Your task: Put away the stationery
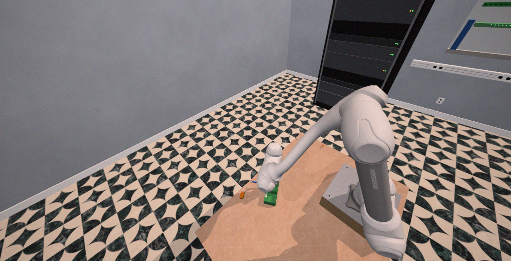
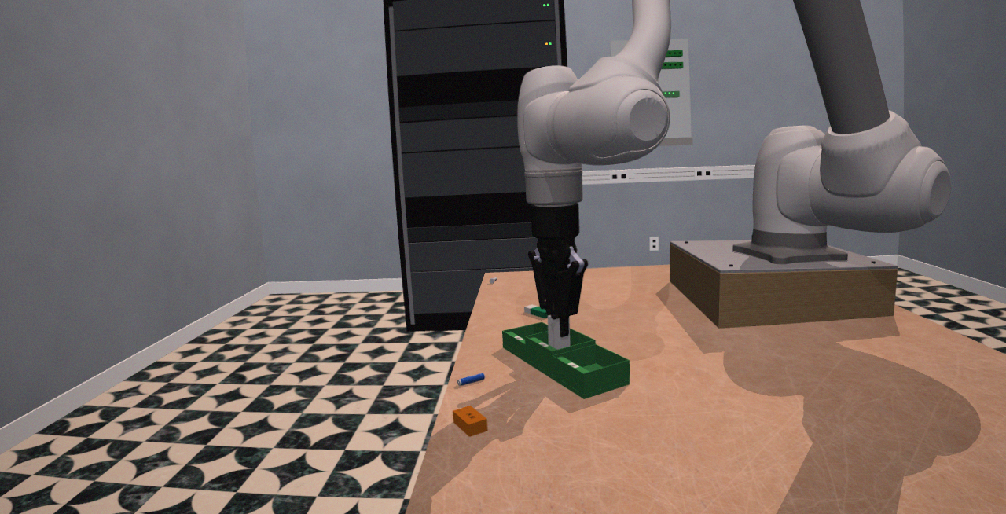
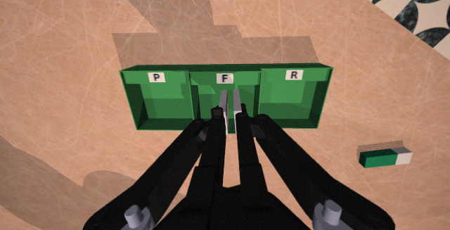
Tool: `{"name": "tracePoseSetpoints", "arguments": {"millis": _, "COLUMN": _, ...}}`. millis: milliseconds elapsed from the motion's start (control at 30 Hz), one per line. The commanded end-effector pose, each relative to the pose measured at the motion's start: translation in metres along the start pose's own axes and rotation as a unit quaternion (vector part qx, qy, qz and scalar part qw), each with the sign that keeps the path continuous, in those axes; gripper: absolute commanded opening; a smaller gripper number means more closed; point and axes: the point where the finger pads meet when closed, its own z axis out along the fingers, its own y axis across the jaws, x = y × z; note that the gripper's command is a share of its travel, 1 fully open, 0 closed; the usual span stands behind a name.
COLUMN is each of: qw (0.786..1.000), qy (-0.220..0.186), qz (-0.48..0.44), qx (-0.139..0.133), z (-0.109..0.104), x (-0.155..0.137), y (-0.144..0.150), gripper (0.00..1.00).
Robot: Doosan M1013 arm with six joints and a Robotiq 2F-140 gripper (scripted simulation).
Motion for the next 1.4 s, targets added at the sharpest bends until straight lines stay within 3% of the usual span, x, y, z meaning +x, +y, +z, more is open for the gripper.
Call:
{"name": "tracePoseSetpoints", "arguments": {"millis": 0, "qw": 1.0, "qy": 0.001, "qz": 0.0, "qx": 0.0, "z": -0.001, "x": 0.001, "y": 0.0, "gripper": 0.15}}
{"name": "tracePoseSetpoints", "arguments": {"millis": 433, "qw": 1.0, "qy": 0.001, "qz": 0.0, "qx": 0.0, "z": -0.001, "x": 0.001, "y": 0.0, "gripper": 0.15}}
{"name": "tracePoseSetpoints", "arguments": {"millis": 867, "qw": 1.0, "qy": 0.001, "qz": 0.0, "qx": 0.0, "z": -0.015, "x": 0.0, "y": 0.0, "gripper": 0.15}}
{"name": "tracePoseSetpoints", "arguments": {"millis": 1200, "qw": 1.0, "qy": 0.001, "qz": 0.0, "qx": 0.0, "z": -0.029, "x": 0.0, "y": 0.0, "gripper": 0.15}}
{"name": "tracePoseSetpoints", "arguments": {"millis": 1367, "qw": 1.0, "qy": 0.001, "qz": 0.0, "qx": 0.0, "z": -0.049, "x": 0.0, "y": 0.0, "gripper": 0.15}}
